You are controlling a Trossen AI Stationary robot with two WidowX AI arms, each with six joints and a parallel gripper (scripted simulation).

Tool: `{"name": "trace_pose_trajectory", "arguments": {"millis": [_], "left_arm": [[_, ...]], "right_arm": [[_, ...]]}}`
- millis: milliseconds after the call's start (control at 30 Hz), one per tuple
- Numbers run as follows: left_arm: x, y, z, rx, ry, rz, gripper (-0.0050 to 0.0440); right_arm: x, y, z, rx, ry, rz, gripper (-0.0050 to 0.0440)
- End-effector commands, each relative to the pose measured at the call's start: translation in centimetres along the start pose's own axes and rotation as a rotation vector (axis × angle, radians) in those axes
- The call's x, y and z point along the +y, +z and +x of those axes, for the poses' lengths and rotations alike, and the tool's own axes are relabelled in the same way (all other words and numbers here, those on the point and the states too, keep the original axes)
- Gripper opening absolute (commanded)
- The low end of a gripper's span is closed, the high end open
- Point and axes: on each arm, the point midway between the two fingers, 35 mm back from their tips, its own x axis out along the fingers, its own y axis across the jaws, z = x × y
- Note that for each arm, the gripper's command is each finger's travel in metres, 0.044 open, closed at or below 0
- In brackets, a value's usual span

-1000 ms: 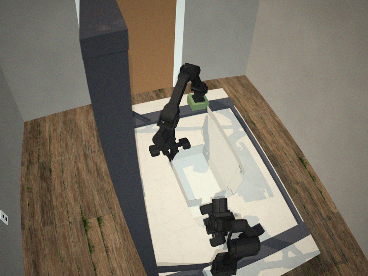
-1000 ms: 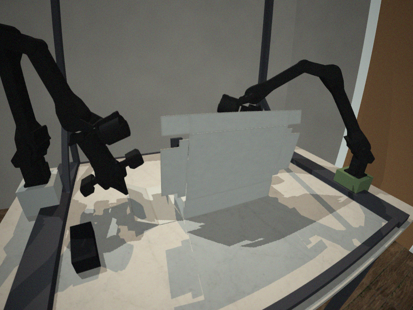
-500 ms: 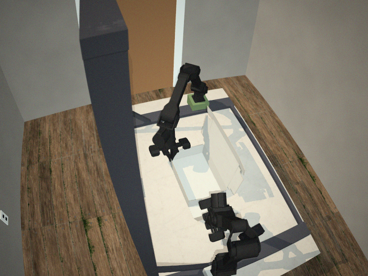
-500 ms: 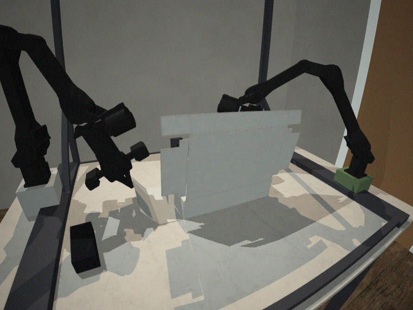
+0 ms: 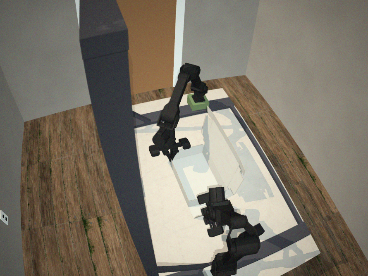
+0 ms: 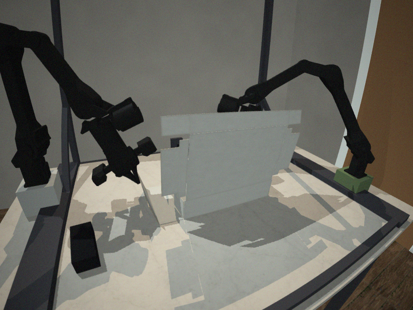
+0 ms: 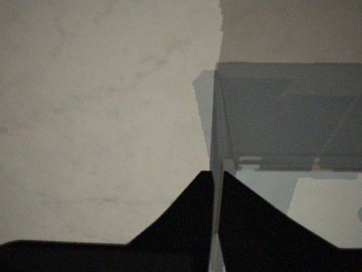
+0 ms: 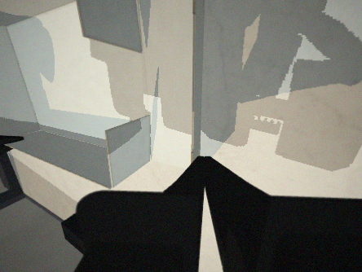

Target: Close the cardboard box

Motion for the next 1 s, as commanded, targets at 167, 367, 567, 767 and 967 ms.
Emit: {"name": "trace_pose_trajectory", "arguments": {"millis": [167, 367, 567, 767, 967], "left_arm": [[0.2, -0.5, -0.7, 0.019, 0.015, -0.004, 0.0006], [0.2, -0.5, -0.7, 0.019, 0.015, -0.004, 0.0006], [0.2, -0.5, -0.7, 0.019, 0.016, -0.004, 0.0006], [0.2, -0.5, -0.7, 0.019, 0.016, -0.004, 0.0006], [0.2, -0.6, -0.7, 0.020, 0.016, -0.004, 0.0006]], "right_arm": [[2.4, 0.2, -0.1, -0.007, 0.026, -0.001, 0.0000], [3.1, 0.2, 0.0, -0.007, 0.027, -0.001, 0.0000], [0.2, 0.3, 1.7, -0.007, 0.025, -0.002, 0.0000], [-2.4, 0.3, 2.7, -0.007, 0.023, -0.002, 0.0000], [-2.4, 0.3, 2.7, -0.007, 0.023, -0.002, 0.0000]]}}
